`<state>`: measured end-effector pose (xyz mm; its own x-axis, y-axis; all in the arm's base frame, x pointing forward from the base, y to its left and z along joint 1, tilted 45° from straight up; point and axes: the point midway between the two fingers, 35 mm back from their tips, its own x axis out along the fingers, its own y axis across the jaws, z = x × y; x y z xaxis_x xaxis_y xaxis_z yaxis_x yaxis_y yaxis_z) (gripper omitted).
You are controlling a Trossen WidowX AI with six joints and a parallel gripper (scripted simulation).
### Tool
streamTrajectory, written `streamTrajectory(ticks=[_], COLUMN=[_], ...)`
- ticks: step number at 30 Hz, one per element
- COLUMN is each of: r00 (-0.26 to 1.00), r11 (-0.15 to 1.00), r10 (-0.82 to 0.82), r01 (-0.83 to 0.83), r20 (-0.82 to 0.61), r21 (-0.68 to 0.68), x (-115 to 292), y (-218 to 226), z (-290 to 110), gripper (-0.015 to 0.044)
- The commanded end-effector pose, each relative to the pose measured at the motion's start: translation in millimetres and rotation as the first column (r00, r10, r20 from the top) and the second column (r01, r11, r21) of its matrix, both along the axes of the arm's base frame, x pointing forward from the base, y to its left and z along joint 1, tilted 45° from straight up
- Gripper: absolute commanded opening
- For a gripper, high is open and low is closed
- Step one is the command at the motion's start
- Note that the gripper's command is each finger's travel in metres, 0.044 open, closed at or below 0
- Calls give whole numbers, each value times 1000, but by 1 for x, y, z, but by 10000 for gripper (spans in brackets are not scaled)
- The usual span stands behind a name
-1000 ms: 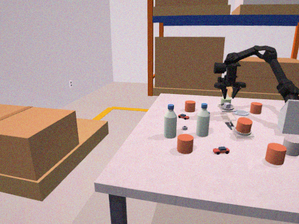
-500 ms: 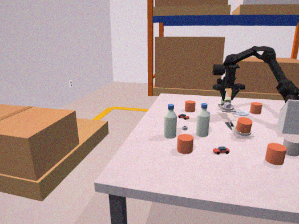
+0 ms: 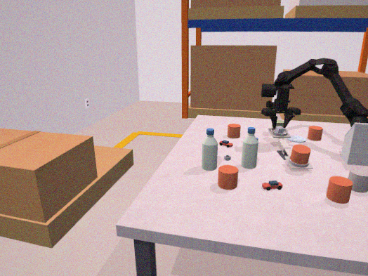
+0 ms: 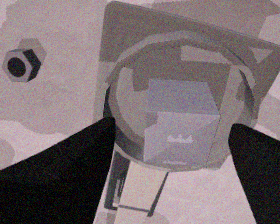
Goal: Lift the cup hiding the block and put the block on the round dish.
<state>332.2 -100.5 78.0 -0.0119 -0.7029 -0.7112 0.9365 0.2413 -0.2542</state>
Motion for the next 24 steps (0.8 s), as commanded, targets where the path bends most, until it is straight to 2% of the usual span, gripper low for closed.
streamTrajectory(ticks=[1, 7, 11, 19, 23, 24], r00=[1000, 1000, 1000, 1000, 1000, 1000], r11=[1000, 1000, 1000, 1000, 1000, 1000], r10=[0, 0, 0, 0, 0, 0], r01=[0, 0, 0, 0, 0, 0], r20=[-9, -9, -9, -9, -9, -9], r21=[-4, -4, -4, -4, -2, -1], x=[-2, -3, -3, -3, -1, 0], y=[-7, -12, -12, -12, -5, -1], z=[-6, -11, -11, -11, -5, -1], gripper=[260, 260, 155, 102, 0, 0])
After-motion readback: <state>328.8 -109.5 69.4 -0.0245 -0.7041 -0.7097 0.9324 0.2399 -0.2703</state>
